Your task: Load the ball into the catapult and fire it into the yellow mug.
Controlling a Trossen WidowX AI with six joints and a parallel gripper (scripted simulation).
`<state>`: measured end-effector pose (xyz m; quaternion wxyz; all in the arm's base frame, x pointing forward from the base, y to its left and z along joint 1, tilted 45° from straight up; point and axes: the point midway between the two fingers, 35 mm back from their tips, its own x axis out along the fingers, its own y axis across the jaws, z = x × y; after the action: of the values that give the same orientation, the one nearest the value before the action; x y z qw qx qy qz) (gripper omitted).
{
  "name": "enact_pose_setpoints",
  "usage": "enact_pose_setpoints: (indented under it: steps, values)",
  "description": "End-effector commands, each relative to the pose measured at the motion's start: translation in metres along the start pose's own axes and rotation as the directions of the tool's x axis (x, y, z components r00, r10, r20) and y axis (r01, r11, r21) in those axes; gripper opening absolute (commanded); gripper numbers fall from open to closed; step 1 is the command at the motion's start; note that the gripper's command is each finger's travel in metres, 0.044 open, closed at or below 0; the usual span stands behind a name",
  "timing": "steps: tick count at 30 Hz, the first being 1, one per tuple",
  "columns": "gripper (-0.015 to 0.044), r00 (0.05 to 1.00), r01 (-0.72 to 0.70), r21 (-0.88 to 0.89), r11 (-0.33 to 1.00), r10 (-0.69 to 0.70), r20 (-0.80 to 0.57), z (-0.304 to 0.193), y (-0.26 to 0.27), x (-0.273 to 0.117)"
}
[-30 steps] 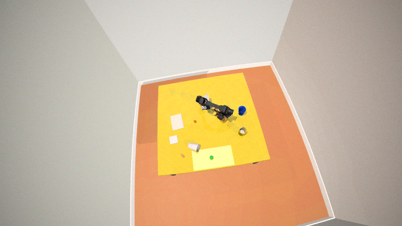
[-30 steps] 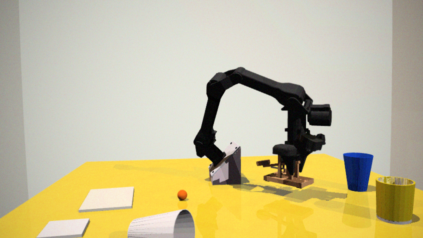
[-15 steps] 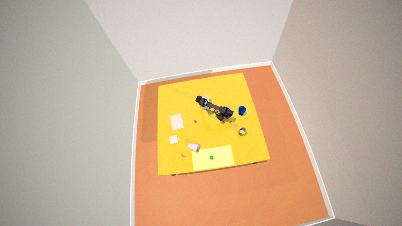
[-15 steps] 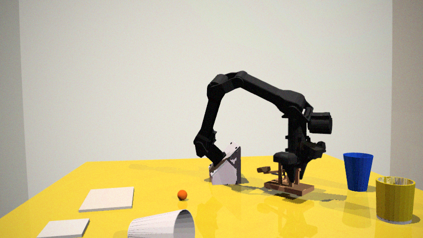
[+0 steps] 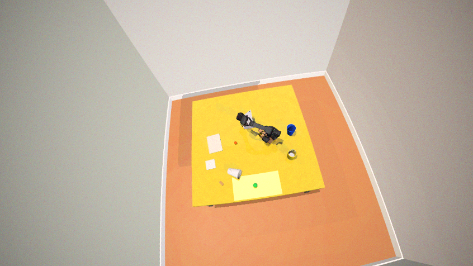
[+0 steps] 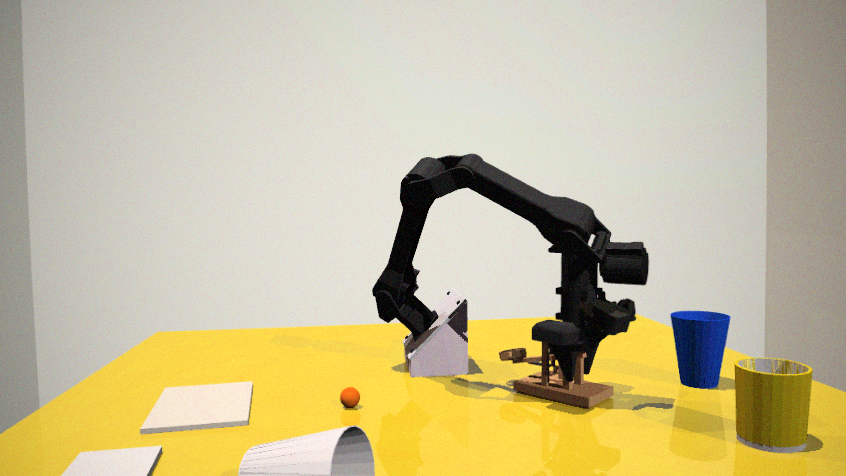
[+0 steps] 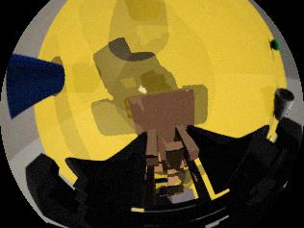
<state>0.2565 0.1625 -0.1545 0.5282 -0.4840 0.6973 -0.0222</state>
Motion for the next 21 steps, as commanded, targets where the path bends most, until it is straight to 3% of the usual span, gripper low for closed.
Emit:
enact_pose_setpoints:
  steps: [1, 15, 17, 21]
  values:
    - [0.0026, 1.0, -0.001, 0.001, 1.0, 0.001, 0.0, 0.0, 0.0, 0.0]
    - [0.0394, 1.0, -0.001, 0.001, 1.0, 0.001, 0.0, 0.001, 0.0, -0.003]
    - [0.044, 1.0, -0.002, 0.001, 1.0, 0.002, 0.001, 0.003, 0.0, -0.024]
    - [0.044, 1.0, -0.004, -0.001, 1.0, 0.004, 0.001, 0.001, 0.001, -0.089]
